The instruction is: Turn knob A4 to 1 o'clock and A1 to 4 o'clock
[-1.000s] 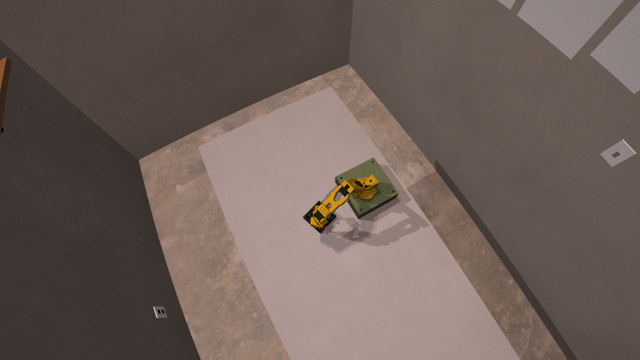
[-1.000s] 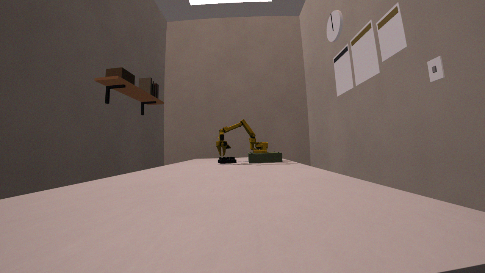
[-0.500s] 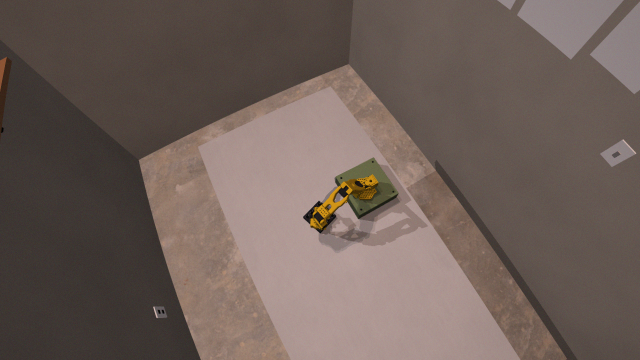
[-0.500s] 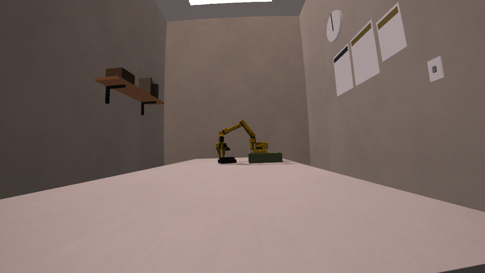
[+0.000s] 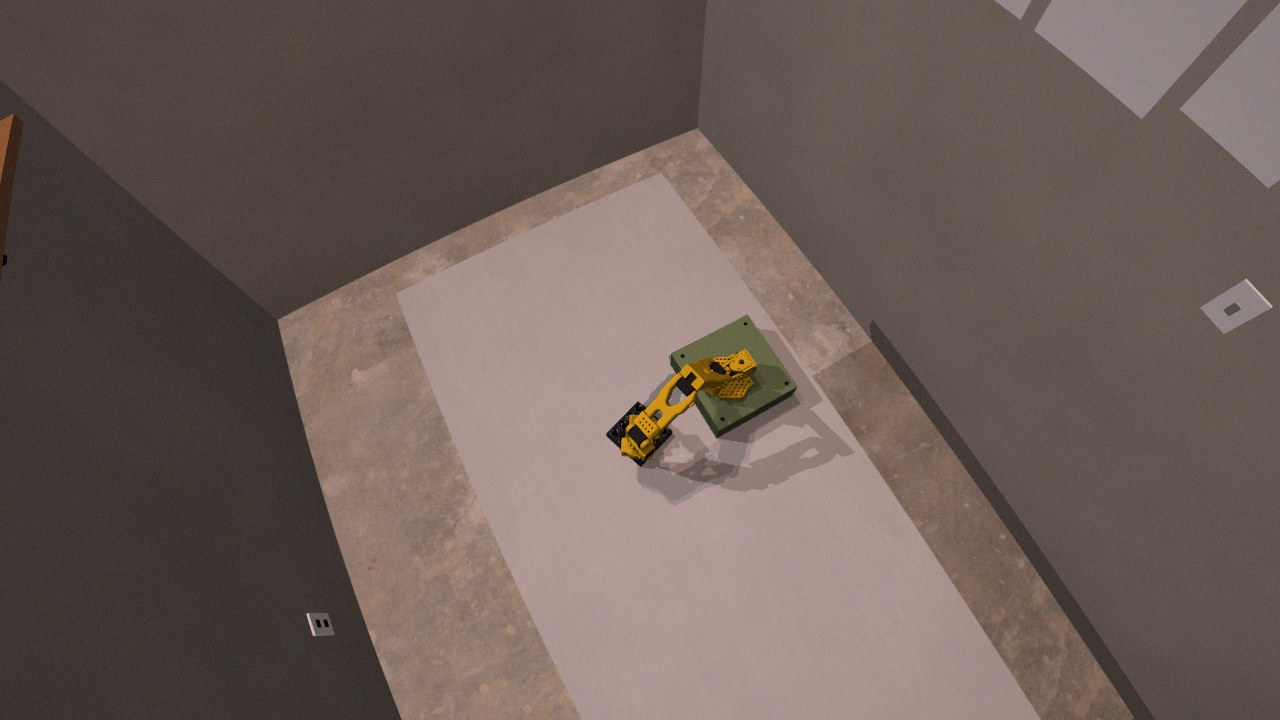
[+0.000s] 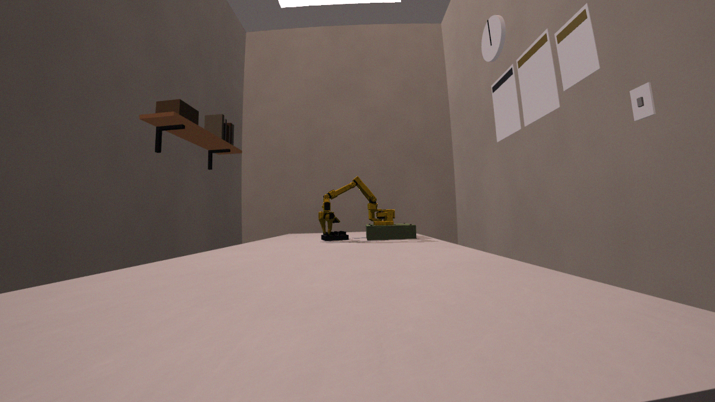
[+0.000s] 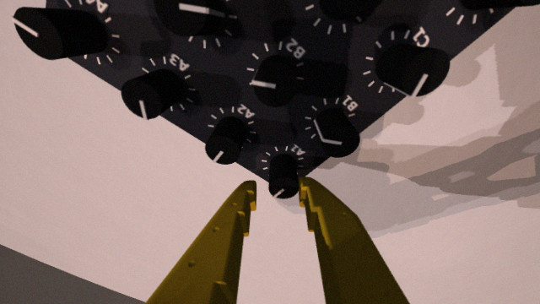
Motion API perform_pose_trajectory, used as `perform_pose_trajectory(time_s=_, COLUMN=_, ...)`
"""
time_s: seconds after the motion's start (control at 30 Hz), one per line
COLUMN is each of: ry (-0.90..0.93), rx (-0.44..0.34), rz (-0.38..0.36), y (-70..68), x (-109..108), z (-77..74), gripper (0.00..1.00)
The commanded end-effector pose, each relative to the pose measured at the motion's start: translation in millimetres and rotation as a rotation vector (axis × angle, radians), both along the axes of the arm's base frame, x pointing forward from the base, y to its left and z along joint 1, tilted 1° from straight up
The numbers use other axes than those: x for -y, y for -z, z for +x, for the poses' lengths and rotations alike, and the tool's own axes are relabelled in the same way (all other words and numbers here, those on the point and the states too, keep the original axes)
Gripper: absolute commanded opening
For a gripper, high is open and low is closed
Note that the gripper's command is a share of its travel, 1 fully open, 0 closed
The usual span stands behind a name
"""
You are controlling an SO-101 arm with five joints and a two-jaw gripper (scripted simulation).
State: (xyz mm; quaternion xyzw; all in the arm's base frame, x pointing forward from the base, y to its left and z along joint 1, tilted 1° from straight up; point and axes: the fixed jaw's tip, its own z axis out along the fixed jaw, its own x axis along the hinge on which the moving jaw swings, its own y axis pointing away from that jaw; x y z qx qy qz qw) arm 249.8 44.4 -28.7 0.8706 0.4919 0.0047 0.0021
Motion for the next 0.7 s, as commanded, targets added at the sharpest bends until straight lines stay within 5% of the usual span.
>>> perform_pose_trajectory(time_s=0.0, ry=-0.003, rx=-0.020, rz=-0.003, y=7.5, x=0.4, z=-5.7, gripper=0.10)
perform_pose_trajectory(time_s=0.67, ry=-0.003, rx=-0.020, rz=-0.003, y=11.9, x=1.5, z=-8.8, gripper=0.10)
